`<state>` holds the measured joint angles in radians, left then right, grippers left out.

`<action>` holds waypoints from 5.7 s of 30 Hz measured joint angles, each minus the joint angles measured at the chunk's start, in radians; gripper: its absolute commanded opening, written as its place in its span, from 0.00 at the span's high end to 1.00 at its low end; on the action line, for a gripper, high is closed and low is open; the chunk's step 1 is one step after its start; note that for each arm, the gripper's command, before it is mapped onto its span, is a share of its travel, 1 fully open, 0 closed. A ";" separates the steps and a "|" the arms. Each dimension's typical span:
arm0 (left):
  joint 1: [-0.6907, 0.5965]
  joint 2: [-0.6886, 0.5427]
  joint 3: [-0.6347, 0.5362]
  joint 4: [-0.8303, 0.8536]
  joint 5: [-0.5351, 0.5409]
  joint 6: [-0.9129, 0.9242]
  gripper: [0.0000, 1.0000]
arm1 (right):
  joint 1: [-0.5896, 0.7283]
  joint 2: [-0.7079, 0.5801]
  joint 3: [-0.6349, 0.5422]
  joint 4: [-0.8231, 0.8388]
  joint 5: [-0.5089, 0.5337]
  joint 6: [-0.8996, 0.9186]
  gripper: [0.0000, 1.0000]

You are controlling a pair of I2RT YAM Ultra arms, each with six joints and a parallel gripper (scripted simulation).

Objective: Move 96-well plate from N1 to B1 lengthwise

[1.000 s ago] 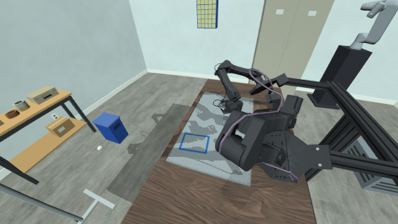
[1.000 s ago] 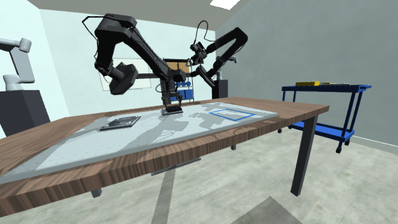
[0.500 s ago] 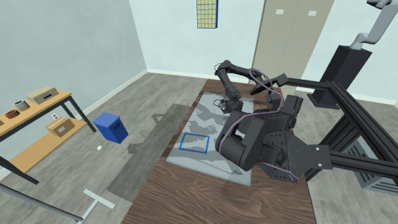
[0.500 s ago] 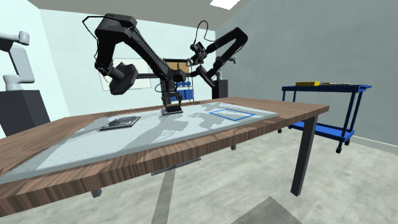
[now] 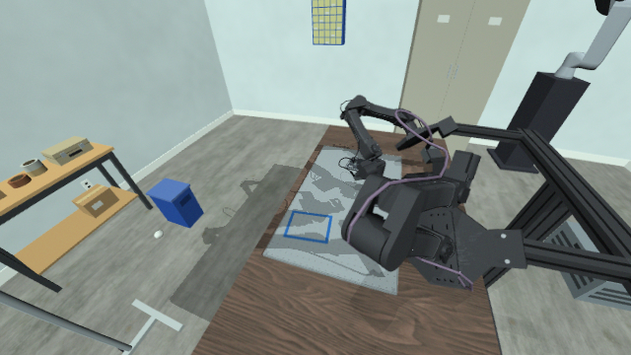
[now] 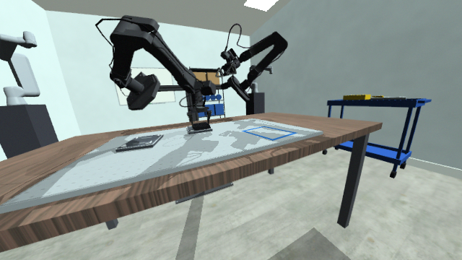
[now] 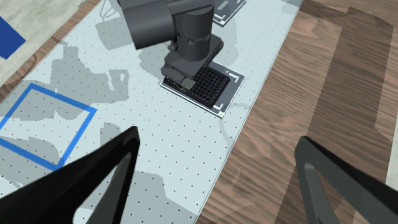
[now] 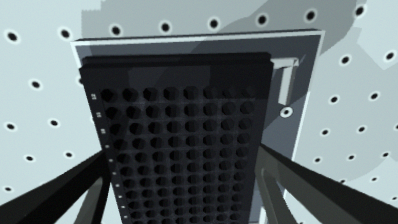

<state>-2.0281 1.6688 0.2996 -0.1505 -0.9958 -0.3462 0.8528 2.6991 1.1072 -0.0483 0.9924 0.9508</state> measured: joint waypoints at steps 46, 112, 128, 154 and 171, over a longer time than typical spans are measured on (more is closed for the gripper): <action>0.000 0.000 0.000 0.000 0.000 0.000 0.00 | 0.022 0.001 -0.019 -0.111 0.012 0.065 0.22; 0.000 0.000 0.000 0.000 0.000 0.000 0.00 | 0.259 -0.171 0.005 -0.382 -0.057 0.290 0.00; 0.082 0.094 0.082 0.078 0.040 0.113 0.00 | 0.246 -0.192 -0.015 -0.531 -0.028 0.388 0.00; 0.851 0.827 0.477 0.779 0.243 0.841 0.00 | -0.006 -0.944 -0.613 -0.231 0.185 -0.352 0.00; 0.999 0.976 0.548 0.945 0.294 0.988 0.00 | -0.280 -1.485 -0.775 -0.004 0.015 -1.004 0.00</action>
<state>-1.0294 2.6446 0.8478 0.7940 -0.7013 0.6422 0.5728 1.2137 0.3321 -0.0525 1.0073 -0.0528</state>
